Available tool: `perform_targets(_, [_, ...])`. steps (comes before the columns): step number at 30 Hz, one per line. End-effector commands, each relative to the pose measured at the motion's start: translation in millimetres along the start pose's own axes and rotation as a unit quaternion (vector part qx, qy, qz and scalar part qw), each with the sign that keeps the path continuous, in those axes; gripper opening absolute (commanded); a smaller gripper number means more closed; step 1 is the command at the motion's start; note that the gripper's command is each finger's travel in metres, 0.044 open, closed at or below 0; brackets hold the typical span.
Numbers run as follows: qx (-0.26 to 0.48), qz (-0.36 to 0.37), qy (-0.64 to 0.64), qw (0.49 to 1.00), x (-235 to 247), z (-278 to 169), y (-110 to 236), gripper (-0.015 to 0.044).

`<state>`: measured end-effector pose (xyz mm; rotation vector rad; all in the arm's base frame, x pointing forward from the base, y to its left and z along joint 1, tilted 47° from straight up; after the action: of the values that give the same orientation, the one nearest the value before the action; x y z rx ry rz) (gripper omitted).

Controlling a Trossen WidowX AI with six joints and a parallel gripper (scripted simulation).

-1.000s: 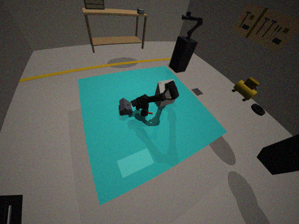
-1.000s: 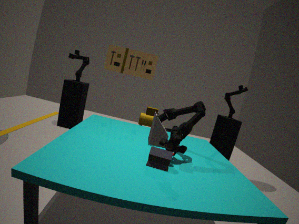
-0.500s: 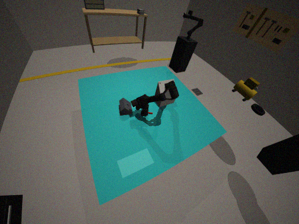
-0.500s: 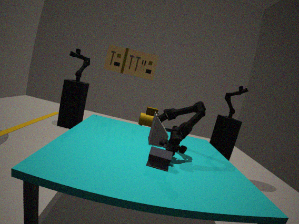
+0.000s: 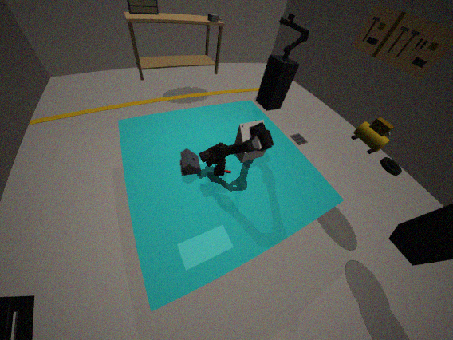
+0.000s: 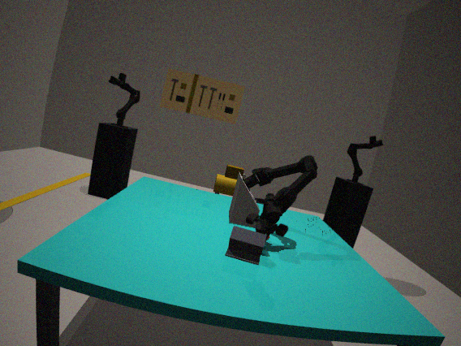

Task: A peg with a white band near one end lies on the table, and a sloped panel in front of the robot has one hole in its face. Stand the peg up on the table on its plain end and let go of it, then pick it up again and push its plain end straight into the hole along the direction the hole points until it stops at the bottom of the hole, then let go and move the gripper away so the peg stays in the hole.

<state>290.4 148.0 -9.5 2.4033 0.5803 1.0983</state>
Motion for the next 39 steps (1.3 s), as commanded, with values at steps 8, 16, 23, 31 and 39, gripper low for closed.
perform_targets(8, [-0.049,0.003,0.002,0.999,1,-5,6,0.0049])
perform_targets(16, [-0.084,0.005,0.001,0.996,1,-10,10,0.0049])
perform_targets(23, [-0.114,0.007,0.001,0.993,0,-13,13,0.0049])
perform_targets(31, [-0.148,0.01,0.001,0.989,0,-18,16,0.0049])
perform_targets(39, [-0.182,0.012,0.001,0.983,0,-23,19,0.0049])
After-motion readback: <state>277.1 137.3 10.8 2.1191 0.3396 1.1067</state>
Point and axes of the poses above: the point midway between the two fingers, 35 mm back from their tips, its own y axis back along the fingers, its own x axis across the jaws, z = x × y, the point moved 2 cm from there along y, back along the fingers, and after that the axes turned 4 degrees about -y, right-handed, at the moved point
